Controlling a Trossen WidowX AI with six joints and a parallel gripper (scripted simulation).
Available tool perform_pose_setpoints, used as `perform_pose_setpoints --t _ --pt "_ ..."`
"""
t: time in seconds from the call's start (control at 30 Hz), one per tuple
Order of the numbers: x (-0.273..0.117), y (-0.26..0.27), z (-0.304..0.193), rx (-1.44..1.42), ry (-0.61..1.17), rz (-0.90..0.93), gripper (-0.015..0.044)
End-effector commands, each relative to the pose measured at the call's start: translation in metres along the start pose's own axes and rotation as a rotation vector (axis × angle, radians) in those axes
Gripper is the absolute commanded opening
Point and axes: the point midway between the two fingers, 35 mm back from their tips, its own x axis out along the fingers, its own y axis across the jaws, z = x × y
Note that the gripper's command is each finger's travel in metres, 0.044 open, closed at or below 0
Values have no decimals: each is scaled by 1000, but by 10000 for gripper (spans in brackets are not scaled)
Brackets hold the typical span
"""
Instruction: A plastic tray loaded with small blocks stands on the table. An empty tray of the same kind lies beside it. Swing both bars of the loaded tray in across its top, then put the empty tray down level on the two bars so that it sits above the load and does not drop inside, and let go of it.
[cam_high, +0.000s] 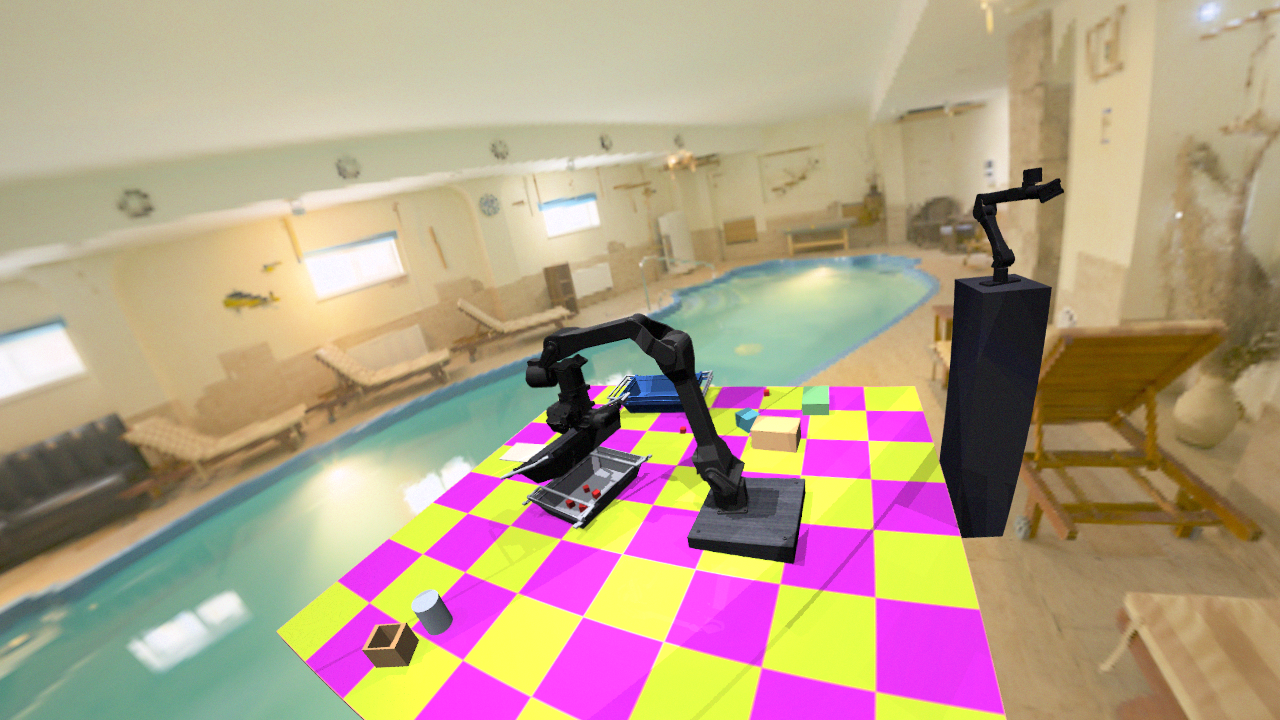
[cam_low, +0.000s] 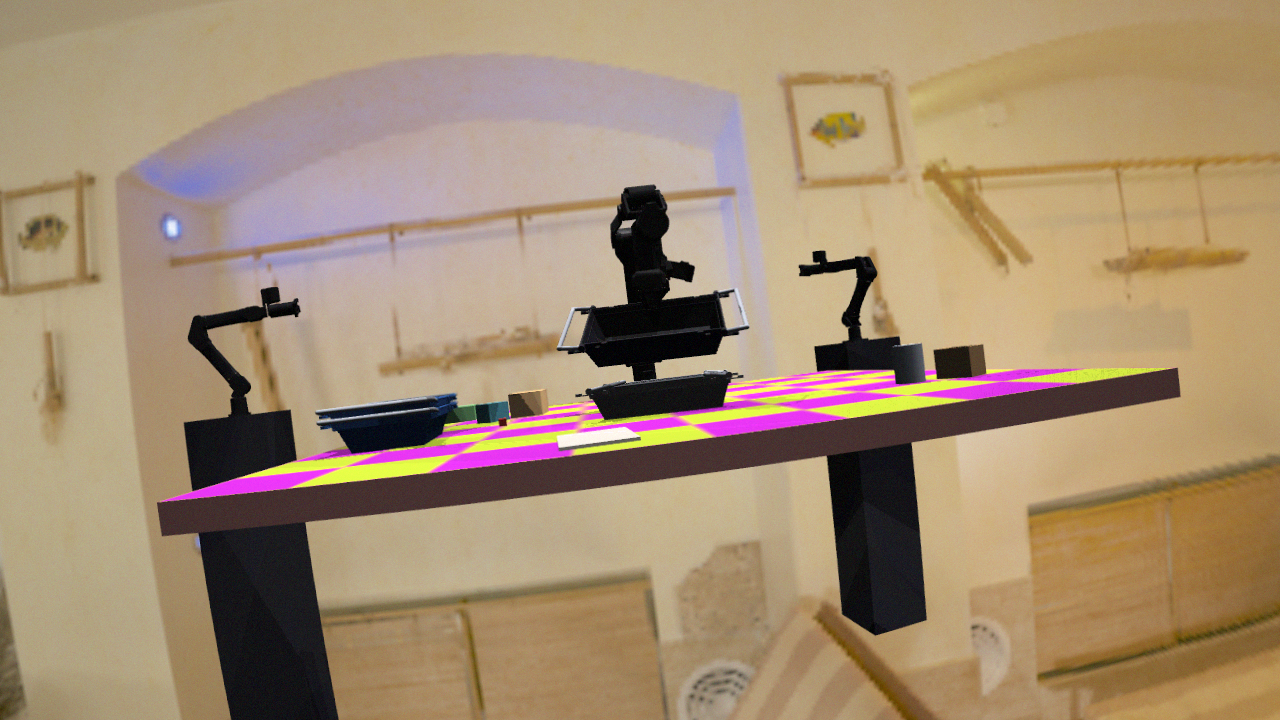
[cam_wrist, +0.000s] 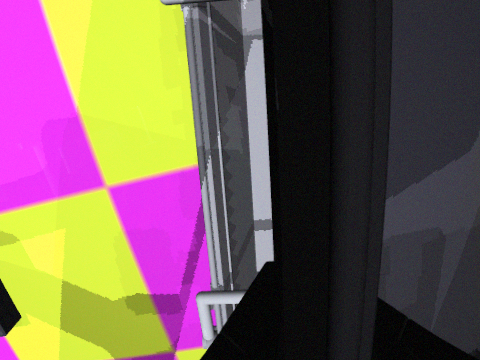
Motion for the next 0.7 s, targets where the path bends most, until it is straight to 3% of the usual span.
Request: perform_pose_setpoints --t 0.0,0.67 --pt "1 -1 0 6 -7 -21 0" --pt "28 -1 0 6 -6 -21 0"
